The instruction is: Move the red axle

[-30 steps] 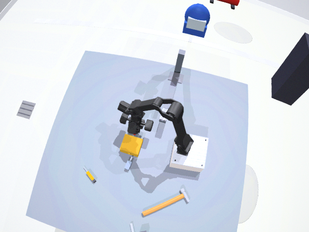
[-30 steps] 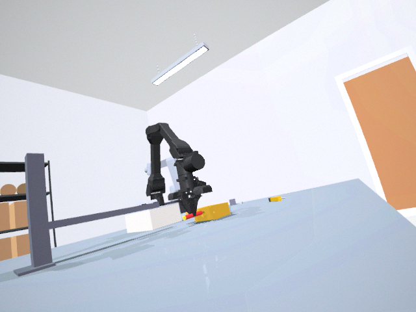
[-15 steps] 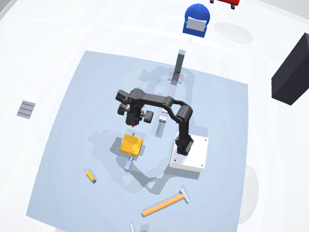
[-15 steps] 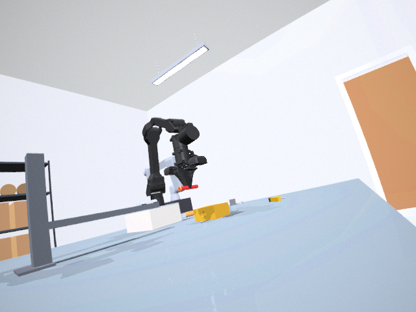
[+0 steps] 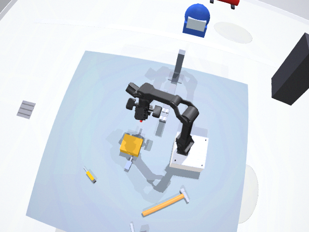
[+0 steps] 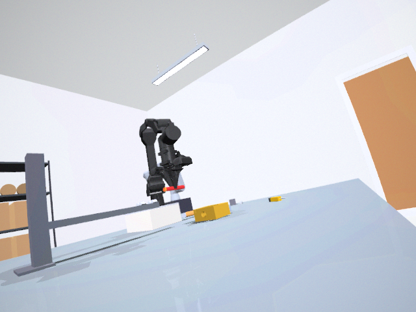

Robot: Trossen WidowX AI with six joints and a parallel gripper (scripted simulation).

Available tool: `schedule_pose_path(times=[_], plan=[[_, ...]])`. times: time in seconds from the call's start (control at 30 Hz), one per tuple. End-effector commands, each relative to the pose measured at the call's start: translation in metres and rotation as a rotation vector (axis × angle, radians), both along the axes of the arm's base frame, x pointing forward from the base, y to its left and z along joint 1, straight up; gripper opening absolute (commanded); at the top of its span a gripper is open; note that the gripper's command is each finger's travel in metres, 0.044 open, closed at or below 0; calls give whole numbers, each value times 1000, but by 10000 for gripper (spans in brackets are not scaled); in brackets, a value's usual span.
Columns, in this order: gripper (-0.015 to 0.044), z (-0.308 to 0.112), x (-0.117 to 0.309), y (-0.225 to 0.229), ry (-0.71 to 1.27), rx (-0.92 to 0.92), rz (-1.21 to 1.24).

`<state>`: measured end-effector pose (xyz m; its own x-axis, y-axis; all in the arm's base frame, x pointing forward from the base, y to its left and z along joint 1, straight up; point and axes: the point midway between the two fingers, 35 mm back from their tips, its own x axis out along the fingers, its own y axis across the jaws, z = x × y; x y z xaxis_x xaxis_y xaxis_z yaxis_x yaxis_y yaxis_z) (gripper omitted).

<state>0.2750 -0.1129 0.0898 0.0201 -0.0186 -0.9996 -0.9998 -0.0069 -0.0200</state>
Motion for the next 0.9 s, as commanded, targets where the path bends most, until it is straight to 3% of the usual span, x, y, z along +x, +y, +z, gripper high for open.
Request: schedule_pose_path(times=[0.0,0.67,0.87], plan=[[0,0,-16,-10,4,3,6],[0,-3,-108,-54,11,-1,4],[0,-4,-111,-55,12,-1,4]])
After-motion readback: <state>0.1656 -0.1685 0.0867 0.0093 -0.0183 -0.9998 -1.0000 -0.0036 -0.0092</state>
